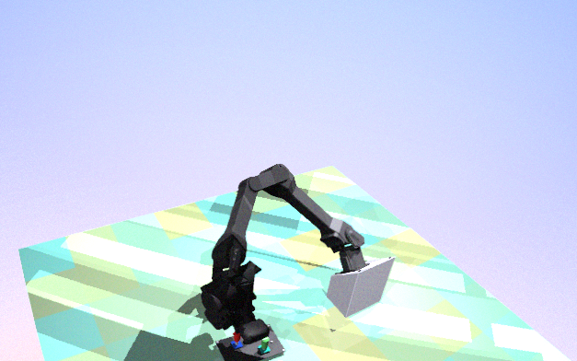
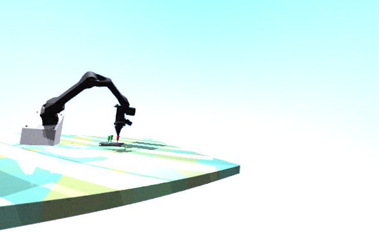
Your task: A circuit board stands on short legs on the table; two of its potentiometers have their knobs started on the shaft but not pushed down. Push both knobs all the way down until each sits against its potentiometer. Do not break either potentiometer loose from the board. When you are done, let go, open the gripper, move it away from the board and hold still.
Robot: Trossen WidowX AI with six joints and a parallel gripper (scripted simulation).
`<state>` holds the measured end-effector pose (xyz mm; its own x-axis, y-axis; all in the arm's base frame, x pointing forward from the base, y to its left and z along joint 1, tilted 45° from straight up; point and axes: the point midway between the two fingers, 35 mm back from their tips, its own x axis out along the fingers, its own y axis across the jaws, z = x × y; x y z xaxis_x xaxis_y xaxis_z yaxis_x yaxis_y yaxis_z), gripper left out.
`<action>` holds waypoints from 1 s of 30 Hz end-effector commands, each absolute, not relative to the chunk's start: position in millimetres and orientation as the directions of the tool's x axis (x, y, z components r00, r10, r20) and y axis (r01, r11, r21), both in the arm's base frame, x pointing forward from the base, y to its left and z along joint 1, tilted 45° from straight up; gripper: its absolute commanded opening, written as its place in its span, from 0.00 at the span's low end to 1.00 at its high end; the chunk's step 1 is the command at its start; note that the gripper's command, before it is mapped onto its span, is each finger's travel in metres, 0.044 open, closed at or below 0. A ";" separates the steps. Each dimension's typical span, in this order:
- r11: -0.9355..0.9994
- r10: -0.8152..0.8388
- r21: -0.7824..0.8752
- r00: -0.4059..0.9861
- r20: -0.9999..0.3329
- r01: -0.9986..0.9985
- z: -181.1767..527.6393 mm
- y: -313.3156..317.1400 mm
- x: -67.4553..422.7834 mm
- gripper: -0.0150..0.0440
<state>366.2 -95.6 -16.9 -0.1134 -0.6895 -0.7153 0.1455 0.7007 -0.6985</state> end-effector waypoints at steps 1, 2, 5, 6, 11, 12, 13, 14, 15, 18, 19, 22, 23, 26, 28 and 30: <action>0.695 -0.688 -0.700 -0.130 -0.714 0.164 -25.5 -108.6 365.4 0.25; 0.695 -0.688 -0.700 -0.130 -0.714 0.164 -25.5 -108.6 365.4 0.25; 0.695 -0.688 -0.700 -0.130 -0.714 0.164 -25.6 -108.7 365.4 0.25; 0.695 -0.688 -0.700 -0.130 -0.714 0.164 -25.9 -109.0 365.3 0.25; 0.695 -0.688 -0.700 -0.130 -0.714 0.164 -28.0 -111.0 364.9 0.25; 0.695 -0.688 -0.700 -0.130 -0.714 0.164 -28.0 -111.0 364.9 0.25; 0.695 -0.688 -0.700 -0.130 -0.714 0.164 -28.0 -111.0 364.9 0.25; 0.695 -0.688 -0.700 -0.130 -0.714 0.164 -28.0 -111.0 364.9 0.25; 0.695 -0.688 -0.700 -0.130 -0.714 0.164 -28.0 -111.0 364.9 0.25; 0.695 -0.688 -0.700 -0.130 -0.714 0.164 -28.0 -111.0 364.9 0.25; 0.695 -0.688 -0.700 -0.130 -0.714 0.164 -28.0 -111.0 364.9 0.25; 0.695 -0.688 -0.700 -0.130 -0.714 0.164 -28.9 -111.9 364.8 0.25; 0.695 -0.688 -0.700 -0.130 -0.714 0.164 -29.4 -112.4 364.7 0.25; 0.695 -0.688 -0.700 -0.130 -0.713 0.164 -30.4 -113.5 364.5 0.25; 0.695 -0.688 -0.700 -0.130 -0.713 0.164 -30.4 -113.5 364.5 0.25; 0.695 -0.688 -0.700 -0.130 -0.713 0.164 -30.4 -113.5 364.5 0.25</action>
